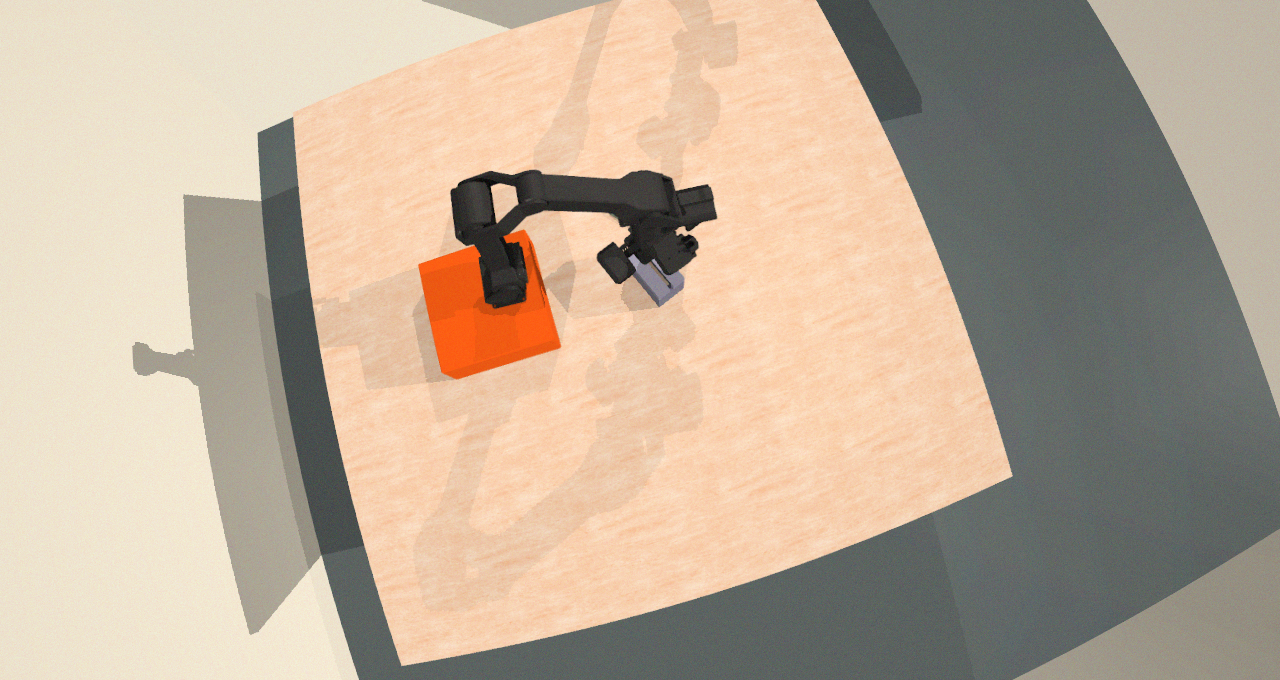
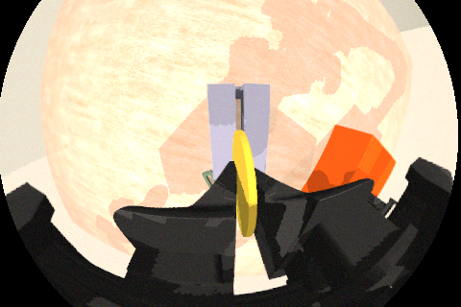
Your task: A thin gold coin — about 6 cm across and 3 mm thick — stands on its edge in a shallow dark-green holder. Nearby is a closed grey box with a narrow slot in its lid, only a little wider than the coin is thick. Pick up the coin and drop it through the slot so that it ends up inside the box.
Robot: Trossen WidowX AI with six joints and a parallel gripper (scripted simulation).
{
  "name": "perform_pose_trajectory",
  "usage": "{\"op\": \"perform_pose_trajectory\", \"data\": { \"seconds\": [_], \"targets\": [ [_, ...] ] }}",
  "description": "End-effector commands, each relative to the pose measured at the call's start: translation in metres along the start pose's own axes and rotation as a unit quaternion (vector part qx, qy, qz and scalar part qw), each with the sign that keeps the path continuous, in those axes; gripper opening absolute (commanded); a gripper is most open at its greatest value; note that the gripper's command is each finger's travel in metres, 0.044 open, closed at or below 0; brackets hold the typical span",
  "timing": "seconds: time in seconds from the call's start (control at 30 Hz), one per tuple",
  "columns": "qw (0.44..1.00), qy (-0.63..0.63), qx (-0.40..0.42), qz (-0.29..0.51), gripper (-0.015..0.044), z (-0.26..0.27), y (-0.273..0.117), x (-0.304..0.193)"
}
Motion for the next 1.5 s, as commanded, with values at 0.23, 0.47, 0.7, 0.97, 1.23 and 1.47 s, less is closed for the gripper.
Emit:
{"op": "perform_pose_trajectory", "data": {
  "seconds": [0.23,0.47,0.7,0.97,1.23,1.47],
  "targets": [
    [1.000,0.000,0.000,0.000,0.0000,-0.0053,-0.0001,0.0127],
    [1.000,0.001,0.000,-0.001,0.0000,-0.0047,0.0000,0.0114],
    [1.000,0.001,0.000,-0.001,0.0000,-0.0061,-0.0002,0.0138],
    [1.000,-0.003,0.000,-0.001,0.0005,-0.0079,-0.0005,0.0168],
    [1.000,0.000,0.000,-0.001,0.0000,-0.0068,-0.0003,0.0154],
    [1.000,-0.001,0.000,-0.001,0.0000,-0.0069,0.0039,0.0164]
  ]
}}
Point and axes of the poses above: the point midway between the two fingers, 35 mm back from their tips, its own y axis out along the fingers, its own z axis across the jaws, x = y × z, the point moved 6 cm from there along -y, back along the fingers, and after that the axes turned 5 degrees about y, right-handed, at the moved point
